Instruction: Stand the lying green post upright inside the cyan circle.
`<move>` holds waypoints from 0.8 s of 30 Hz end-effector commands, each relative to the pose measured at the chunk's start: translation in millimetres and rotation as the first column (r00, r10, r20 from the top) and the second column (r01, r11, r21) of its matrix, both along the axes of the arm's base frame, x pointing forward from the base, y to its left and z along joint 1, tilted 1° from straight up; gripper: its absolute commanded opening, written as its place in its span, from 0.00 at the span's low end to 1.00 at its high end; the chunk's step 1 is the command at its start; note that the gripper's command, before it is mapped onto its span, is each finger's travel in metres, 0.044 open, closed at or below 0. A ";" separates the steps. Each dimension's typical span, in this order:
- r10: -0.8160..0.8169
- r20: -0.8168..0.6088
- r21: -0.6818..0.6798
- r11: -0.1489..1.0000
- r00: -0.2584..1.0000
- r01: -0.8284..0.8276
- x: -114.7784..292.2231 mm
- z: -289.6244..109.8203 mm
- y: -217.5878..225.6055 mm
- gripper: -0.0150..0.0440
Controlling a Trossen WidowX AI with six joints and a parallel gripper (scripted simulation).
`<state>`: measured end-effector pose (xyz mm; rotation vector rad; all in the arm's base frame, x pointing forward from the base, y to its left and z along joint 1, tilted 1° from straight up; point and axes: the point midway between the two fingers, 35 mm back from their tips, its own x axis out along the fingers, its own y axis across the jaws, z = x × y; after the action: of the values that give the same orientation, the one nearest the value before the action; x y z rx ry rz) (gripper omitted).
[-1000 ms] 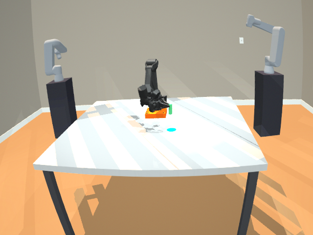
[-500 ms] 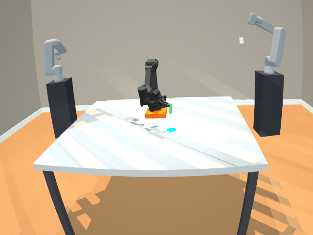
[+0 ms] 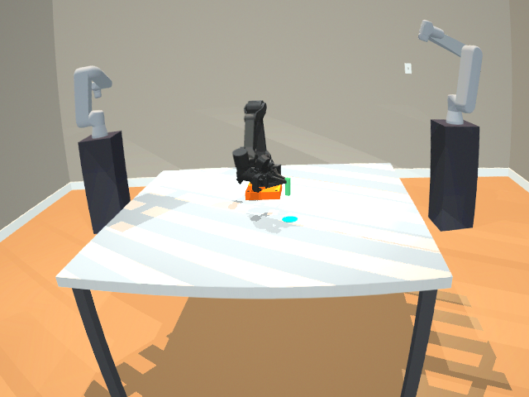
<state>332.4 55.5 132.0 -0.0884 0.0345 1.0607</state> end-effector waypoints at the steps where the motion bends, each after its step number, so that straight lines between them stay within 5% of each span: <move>1: 0.004 -0.010 0.005 1.000 1.000 -0.004 0.8 -11.3 0.1 0.29; 24: 0.004 -0.011 0.006 1.000 1.000 -0.004 -1.2 -76.3 1.0 0.29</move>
<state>333.2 55.7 61.9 -0.0847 0.0372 1.0623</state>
